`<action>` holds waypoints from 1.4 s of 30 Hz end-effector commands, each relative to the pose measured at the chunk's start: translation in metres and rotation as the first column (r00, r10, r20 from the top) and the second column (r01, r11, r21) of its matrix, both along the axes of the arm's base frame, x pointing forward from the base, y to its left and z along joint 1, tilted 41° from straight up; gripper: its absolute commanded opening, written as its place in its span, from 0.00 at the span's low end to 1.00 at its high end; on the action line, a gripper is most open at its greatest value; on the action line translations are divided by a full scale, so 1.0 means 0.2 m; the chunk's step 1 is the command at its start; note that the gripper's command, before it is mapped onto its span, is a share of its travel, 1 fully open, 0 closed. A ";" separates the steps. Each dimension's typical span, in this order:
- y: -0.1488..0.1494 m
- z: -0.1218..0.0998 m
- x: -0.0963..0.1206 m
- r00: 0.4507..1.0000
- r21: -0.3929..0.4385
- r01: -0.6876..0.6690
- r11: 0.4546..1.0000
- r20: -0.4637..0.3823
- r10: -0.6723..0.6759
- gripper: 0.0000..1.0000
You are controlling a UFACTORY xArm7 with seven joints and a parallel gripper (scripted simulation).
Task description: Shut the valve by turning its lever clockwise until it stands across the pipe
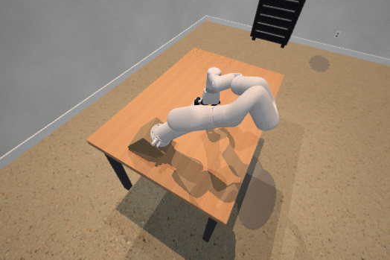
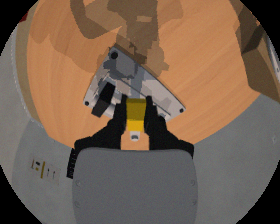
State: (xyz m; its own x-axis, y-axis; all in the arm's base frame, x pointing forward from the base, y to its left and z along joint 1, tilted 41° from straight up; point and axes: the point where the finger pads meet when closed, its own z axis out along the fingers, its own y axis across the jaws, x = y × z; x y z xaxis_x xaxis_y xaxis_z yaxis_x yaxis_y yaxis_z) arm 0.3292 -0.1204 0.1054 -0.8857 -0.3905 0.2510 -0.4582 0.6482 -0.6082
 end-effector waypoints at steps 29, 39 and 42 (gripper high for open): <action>0.06 -0.04 -0.03 0.985 0.025 0.127 0.992 0.113 -0.129 0.00; 0.07 -0.06 -0.03 0.973 0.035 0.171 0.985 0.150 -0.174 0.00; 0.08 -0.06 -0.03 0.968 0.040 0.187 0.982 0.164 -0.191 0.00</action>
